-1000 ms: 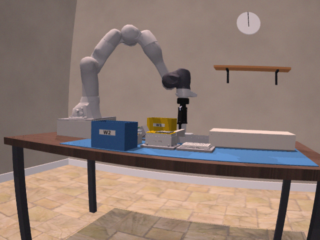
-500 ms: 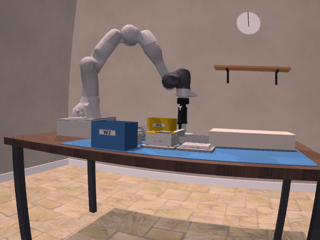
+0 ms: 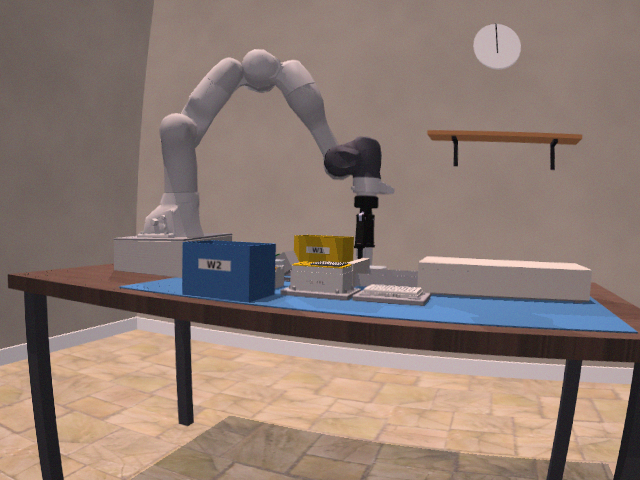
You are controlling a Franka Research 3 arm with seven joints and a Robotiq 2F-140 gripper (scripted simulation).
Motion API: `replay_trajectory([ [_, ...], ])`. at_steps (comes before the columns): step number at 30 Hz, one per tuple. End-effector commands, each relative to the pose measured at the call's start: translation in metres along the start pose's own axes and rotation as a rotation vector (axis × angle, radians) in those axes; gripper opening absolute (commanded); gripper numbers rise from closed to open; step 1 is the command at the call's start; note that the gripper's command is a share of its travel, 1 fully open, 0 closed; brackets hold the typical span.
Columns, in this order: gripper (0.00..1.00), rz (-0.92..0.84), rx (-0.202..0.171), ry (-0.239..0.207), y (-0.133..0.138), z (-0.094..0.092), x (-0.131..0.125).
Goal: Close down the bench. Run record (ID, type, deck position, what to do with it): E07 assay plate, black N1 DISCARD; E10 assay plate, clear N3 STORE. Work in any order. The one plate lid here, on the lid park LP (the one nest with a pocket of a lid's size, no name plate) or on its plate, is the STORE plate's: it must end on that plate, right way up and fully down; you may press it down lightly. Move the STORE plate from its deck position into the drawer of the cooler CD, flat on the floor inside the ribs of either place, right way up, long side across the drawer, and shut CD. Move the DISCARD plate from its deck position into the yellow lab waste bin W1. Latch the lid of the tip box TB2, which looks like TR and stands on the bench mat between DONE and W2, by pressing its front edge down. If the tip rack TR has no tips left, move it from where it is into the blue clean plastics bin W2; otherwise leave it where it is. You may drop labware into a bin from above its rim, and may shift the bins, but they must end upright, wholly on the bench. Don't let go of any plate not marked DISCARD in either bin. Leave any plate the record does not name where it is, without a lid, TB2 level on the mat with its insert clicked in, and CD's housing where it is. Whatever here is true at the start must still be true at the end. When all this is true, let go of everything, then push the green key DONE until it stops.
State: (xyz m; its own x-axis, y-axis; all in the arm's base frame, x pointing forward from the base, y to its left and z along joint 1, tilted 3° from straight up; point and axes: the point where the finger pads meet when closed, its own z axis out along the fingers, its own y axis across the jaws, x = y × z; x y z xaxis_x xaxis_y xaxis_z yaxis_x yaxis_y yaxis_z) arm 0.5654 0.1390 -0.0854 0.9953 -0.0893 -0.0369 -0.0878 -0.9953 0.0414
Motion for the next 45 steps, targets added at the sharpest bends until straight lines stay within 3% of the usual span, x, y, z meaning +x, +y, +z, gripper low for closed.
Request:
replay_trajectory([
  [1,0.00,-0.002,0.002,0.002,-0.0002,-0.0002,0.0013],
  [38,0.00,-0.002,0.002,0.002,-0.0004,0.0068,0.0018],
  [39,0.66,-0.002,0.002,0.002,-0.0004,0.0068,0.0018],
  [45,0.66,-0.002,0.002,0.002,-0.0004,0.0068,0.0018],
])
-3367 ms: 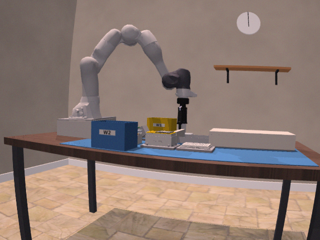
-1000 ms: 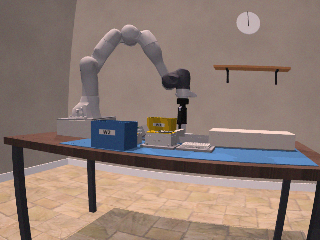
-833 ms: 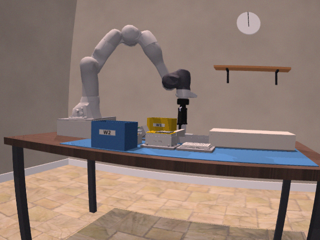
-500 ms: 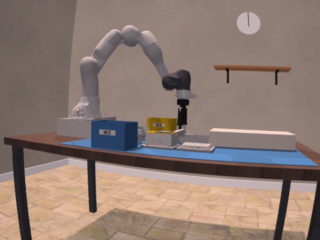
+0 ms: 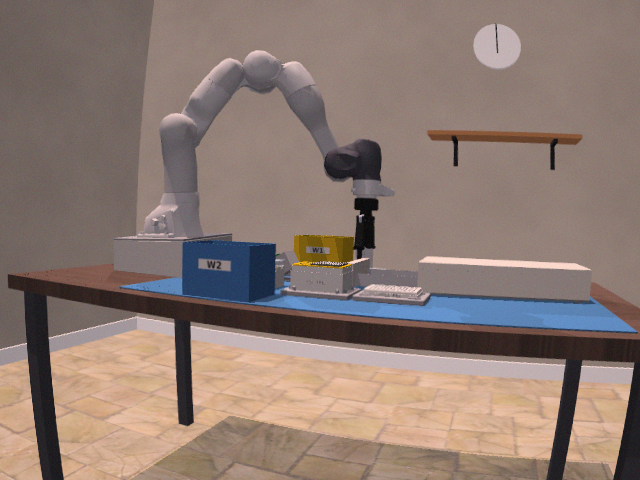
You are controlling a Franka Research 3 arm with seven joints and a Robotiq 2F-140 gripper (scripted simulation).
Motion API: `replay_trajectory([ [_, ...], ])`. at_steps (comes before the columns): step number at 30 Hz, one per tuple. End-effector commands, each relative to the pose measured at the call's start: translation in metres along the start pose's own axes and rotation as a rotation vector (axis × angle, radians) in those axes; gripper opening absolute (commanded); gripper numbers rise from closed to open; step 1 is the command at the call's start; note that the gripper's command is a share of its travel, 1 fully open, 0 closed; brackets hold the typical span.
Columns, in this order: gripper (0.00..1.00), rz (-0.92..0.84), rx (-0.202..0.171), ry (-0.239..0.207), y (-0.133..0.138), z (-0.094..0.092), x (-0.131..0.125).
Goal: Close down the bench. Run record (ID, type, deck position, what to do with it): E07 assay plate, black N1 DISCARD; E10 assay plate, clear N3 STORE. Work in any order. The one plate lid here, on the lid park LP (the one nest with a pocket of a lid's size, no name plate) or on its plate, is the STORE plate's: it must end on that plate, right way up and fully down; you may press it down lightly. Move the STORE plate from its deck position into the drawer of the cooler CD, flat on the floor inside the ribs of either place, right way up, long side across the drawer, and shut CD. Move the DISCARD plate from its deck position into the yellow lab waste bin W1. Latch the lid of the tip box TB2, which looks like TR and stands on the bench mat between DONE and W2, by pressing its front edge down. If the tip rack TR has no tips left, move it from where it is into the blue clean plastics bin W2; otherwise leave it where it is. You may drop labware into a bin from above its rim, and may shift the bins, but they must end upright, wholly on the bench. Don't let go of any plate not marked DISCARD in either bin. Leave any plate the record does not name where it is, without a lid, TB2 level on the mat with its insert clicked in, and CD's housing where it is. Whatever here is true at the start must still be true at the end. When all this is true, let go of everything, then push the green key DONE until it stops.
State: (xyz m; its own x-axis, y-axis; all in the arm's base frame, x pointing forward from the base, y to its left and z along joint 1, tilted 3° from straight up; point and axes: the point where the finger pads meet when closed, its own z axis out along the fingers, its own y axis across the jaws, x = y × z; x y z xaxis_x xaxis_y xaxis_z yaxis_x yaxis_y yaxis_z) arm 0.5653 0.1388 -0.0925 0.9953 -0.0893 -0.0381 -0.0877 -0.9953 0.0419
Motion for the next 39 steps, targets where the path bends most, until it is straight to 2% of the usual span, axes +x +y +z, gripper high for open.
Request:
replay_trajectory([
  [1,0.66,-0.002,0.003,0.003,0.000,0.000,0.002],
  [23,0.66,-0.002,0.003,0.003,0.000,-0.002,0.002],
  [39,0.66,-0.002,0.003,0.003,0.000,-0.022,0.002],
])
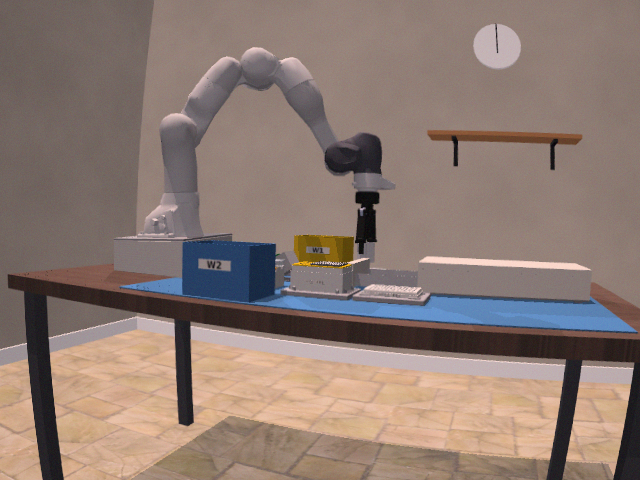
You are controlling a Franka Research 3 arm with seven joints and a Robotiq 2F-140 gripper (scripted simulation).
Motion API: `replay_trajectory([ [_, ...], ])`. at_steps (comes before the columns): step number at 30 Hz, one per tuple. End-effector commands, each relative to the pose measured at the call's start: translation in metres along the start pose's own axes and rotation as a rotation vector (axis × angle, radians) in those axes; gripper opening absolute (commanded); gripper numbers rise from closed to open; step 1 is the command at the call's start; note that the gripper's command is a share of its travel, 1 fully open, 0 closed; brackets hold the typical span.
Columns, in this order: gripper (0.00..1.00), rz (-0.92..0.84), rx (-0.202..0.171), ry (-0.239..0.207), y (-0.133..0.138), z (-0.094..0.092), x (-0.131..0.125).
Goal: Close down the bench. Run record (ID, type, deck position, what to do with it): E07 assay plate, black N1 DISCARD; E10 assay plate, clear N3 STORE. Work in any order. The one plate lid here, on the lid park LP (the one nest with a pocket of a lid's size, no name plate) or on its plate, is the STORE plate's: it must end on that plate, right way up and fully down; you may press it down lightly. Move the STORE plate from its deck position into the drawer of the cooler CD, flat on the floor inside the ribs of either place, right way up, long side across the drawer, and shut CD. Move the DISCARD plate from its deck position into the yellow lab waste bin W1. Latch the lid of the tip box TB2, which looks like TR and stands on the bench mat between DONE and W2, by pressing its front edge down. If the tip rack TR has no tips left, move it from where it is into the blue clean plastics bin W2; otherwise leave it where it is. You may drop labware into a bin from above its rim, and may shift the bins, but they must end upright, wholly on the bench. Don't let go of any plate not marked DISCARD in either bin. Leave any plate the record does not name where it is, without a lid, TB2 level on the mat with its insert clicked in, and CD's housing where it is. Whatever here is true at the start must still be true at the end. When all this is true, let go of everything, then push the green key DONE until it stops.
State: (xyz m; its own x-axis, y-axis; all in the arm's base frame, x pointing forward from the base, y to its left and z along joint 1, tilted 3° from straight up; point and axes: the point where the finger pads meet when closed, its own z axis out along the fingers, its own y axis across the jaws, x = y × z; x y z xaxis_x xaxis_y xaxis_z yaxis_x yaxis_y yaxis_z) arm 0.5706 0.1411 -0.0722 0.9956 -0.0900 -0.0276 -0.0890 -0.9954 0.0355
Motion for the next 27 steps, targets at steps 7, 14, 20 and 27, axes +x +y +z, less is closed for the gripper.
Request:
replay_trajectory([
  [7,0.66,-0.003,-0.004,-0.008,0.002,-0.009,-0.003],
  [14,0.66,-0.003,-0.004,-0.008,0.002,-0.018,-0.003],
  [20,0.66,-0.003,-0.004,-0.008,0.002,-0.024,-0.003],
  [27,0.66,-0.003,-0.004,-0.008,0.001,-0.033,-0.003],
])
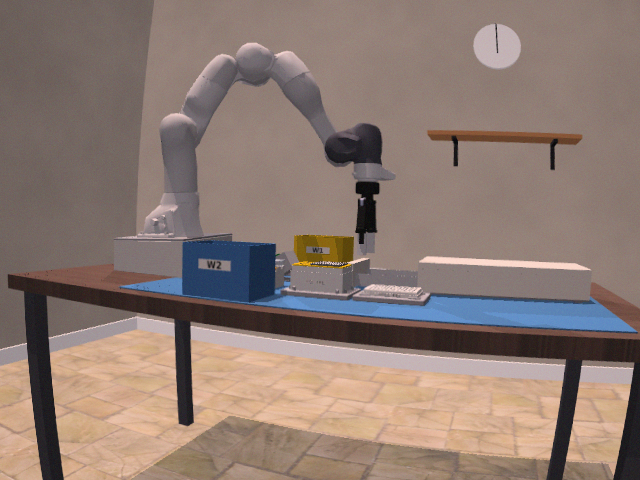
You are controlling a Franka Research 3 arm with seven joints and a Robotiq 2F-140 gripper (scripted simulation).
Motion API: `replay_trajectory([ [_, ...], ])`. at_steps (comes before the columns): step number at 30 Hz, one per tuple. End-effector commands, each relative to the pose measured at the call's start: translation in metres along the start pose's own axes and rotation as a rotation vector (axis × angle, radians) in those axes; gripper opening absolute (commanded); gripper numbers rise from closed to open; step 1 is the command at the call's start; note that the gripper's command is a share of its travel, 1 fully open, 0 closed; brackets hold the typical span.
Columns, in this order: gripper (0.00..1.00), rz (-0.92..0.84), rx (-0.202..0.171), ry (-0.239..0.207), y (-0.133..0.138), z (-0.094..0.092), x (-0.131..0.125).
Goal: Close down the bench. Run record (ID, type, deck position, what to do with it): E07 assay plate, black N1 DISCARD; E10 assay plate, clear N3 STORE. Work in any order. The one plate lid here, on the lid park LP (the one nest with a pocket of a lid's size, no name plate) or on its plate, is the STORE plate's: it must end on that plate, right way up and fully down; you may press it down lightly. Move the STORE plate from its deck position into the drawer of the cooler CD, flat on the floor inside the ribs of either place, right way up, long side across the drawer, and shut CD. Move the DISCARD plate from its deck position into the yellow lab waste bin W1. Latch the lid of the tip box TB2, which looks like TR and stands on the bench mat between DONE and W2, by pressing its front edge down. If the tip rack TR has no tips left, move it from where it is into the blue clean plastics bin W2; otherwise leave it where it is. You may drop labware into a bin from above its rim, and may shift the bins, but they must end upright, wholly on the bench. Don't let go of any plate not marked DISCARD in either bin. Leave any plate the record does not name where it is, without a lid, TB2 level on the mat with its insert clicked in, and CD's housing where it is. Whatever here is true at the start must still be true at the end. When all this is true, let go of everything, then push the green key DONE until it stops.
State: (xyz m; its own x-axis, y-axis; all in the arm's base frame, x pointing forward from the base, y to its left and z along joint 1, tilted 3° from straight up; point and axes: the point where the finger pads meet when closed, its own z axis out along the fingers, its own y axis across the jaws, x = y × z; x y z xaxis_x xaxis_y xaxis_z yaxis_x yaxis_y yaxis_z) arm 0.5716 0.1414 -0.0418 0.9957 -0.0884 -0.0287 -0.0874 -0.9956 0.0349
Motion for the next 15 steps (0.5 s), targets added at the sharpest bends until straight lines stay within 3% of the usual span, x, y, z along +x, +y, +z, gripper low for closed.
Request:
replay_trajectory([
  [1,0.66,-0.001,-0.004,-0.007,0.001,-0.004,-0.003],
  [15,0.66,-0.001,-0.004,-0.007,0.001,-0.020,-0.003],
])
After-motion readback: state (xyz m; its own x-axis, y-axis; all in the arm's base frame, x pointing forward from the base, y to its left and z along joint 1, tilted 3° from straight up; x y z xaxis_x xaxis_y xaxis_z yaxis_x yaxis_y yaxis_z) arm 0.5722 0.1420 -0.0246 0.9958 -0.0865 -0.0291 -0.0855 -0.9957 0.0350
